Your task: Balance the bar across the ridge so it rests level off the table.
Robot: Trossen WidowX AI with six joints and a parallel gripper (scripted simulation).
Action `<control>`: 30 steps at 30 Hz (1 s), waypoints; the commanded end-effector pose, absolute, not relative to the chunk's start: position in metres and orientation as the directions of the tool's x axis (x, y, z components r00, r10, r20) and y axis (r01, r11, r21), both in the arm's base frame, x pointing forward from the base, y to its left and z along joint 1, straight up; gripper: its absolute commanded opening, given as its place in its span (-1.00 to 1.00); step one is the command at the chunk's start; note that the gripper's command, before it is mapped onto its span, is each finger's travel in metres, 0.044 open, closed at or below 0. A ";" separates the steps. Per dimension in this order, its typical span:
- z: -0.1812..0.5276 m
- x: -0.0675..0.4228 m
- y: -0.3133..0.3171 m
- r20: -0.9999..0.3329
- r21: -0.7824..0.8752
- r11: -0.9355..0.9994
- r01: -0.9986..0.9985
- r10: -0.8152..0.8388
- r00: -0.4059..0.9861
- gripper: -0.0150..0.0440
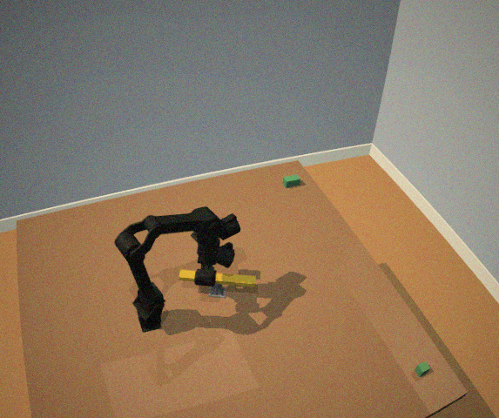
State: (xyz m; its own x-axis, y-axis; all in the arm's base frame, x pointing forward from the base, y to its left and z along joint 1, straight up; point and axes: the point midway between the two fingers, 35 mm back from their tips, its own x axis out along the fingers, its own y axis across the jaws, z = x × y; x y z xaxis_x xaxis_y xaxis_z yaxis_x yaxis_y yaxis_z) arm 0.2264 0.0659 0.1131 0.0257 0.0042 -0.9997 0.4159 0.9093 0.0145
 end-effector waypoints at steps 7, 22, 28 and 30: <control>0.113 0.226 0.066 -1.000 0.015 0.909 0.416 0.004 0.026 0.09; 0.113 0.226 0.066 -1.000 0.015 0.909 0.416 0.004 0.026 0.14; 0.113 0.226 0.066 -1.000 0.015 0.909 0.416 0.004 0.026 0.14; 0.113 0.226 0.066 -1.000 0.015 0.909 0.416 0.004 0.026 0.14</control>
